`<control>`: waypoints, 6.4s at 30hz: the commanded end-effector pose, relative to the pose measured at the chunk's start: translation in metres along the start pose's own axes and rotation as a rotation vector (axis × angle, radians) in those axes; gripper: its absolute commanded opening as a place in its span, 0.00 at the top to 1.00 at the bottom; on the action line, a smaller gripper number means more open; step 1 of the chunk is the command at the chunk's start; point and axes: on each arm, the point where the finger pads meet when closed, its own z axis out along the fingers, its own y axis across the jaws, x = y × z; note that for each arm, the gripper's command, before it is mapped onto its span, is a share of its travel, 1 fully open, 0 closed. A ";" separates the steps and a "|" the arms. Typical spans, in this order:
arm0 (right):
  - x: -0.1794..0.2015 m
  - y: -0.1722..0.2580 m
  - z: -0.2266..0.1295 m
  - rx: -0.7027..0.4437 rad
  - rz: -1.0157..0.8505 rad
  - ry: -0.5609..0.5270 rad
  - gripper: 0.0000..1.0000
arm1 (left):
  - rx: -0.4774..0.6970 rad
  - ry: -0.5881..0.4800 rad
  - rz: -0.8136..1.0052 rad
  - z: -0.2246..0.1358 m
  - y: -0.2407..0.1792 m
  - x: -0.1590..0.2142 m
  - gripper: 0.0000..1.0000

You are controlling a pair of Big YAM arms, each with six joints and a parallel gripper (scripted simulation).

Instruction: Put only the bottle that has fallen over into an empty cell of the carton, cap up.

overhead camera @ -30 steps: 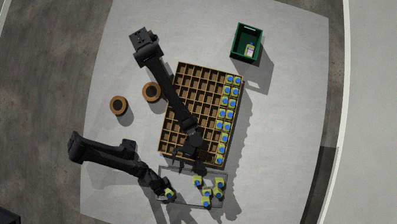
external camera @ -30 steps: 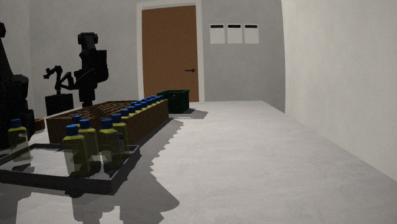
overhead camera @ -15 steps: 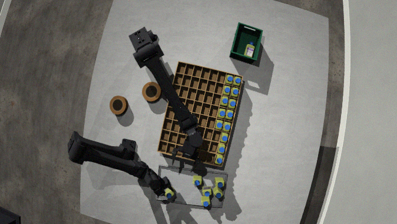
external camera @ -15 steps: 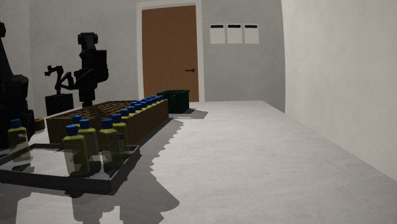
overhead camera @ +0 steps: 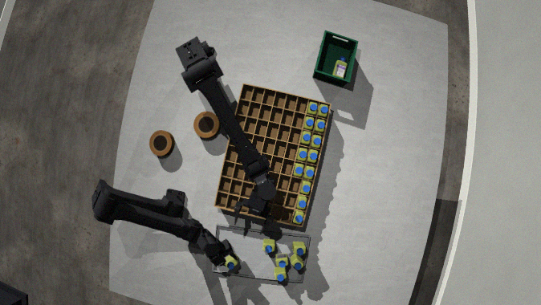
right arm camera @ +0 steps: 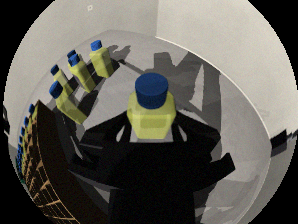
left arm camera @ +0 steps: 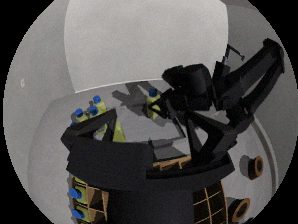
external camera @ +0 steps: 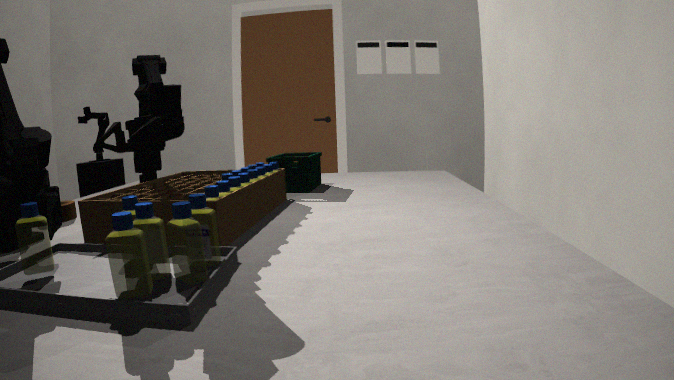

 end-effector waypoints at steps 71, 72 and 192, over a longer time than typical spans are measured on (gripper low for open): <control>0.014 0.025 -0.017 -0.014 0.012 -0.004 0.23 | -0.002 -0.021 0.026 -0.001 0.003 -0.017 0.00; 0.015 0.025 -0.017 -0.014 0.013 -0.007 0.11 | -0.002 -0.021 0.026 -0.001 0.003 -0.017 0.00; -0.102 0.018 -0.038 -0.029 0.017 0.589 0.79 | 0.234 0.118 0.096 -0.014 0.041 -0.109 0.00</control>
